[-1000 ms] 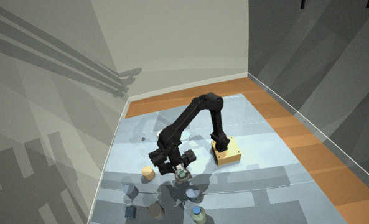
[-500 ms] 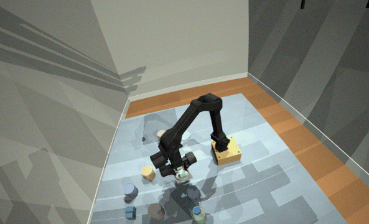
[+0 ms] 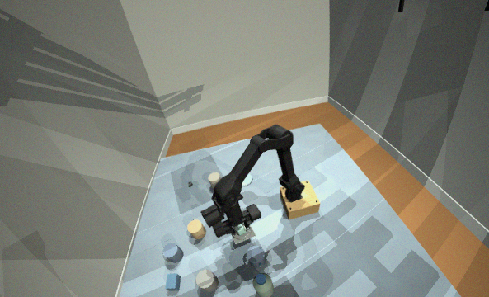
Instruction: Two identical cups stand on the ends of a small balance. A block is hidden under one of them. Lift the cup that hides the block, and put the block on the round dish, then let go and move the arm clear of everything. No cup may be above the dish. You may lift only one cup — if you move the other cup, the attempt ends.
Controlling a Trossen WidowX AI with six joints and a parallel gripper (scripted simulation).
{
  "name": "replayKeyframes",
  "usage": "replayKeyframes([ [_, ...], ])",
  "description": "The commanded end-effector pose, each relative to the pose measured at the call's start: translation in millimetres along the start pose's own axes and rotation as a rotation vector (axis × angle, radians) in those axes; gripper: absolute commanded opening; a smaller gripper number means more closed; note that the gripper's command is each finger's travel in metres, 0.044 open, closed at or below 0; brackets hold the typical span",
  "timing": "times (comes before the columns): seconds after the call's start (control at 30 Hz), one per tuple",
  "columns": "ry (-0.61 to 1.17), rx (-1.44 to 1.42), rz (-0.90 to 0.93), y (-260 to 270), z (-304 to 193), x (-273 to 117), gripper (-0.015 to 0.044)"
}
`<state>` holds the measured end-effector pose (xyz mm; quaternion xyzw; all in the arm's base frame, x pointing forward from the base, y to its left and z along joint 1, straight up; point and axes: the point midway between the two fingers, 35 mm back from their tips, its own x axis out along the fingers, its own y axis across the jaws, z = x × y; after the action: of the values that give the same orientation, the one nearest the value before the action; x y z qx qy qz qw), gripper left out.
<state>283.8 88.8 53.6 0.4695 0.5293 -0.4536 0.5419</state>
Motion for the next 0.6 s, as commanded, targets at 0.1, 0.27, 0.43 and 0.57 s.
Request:
replayKeyframes([
  [0.1,-0.003,-0.004,-0.006,-2.0,0.7,3.2,0.0155],
  [0.27,-0.003,-0.004,-0.006,-2.0,0.7,3.2,0.0121],
  [0.43,-0.003,-0.004,-0.006,-1.4,0.6,-0.1,0.0029],
  [0.57,-0.003,-0.004,-0.006,1.4,0.1,-19.8,0.0],
])
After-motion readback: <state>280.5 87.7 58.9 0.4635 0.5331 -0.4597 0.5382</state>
